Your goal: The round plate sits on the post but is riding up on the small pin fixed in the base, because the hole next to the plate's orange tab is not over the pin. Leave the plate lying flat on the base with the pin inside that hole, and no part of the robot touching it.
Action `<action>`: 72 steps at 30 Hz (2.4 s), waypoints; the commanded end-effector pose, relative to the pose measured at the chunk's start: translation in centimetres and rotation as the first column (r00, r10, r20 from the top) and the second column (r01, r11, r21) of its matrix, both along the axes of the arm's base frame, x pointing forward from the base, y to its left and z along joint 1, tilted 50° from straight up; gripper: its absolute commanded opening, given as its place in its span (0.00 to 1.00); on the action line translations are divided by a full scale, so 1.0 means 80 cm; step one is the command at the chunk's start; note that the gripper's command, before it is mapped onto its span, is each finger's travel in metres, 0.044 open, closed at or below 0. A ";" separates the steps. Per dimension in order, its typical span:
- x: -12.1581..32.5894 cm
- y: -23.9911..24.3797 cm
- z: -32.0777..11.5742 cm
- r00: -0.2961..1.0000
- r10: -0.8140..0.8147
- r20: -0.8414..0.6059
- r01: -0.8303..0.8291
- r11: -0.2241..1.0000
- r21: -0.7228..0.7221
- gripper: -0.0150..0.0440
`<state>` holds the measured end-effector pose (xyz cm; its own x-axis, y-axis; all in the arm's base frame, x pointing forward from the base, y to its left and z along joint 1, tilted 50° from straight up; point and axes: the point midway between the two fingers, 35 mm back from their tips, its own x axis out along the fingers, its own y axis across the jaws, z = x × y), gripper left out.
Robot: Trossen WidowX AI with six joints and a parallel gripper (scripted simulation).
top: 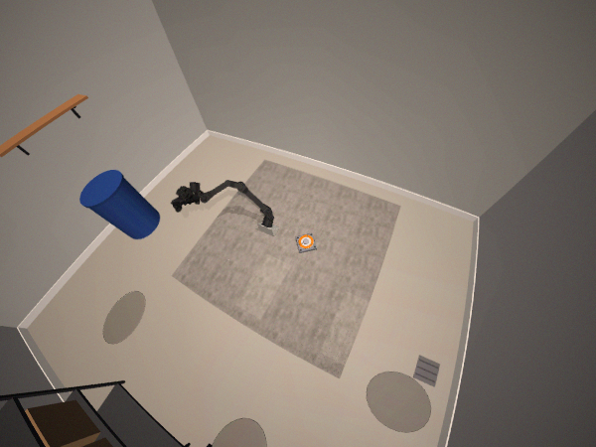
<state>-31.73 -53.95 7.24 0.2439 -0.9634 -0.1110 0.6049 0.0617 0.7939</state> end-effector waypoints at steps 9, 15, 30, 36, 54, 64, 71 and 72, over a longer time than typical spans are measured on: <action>0.276 -0.056 -0.035 0.929 0.368 -0.034 -0.354 0.912 0.208 0.25; 0.414 -0.035 -0.054 0.853 0.522 0.009 -0.495 0.803 0.333 0.25; 0.699 0.167 -0.084 0.356 0.933 0.050 -0.782 0.269 0.562 0.25; 0.759 0.269 -0.088 0.109 0.991 0.080 -0.780 0.035 0.625 0.25; 0.750 0.652 -0.050 -0.813 0.518 0.268 -0.213 -0.692 0.690 0.25; 0.734 0.687 -0.054 -0.858 0.423 0.292 -0.126 -0.723 0.679 0.25; 0.729 0.718 -0.083 -0.858 0.423 0.293 -0.126 -0.725 0.677 0.25; 0.728 0.720 -0.085 -0.858 0.422 0.293 -0.126 -0.725 0.677 0.25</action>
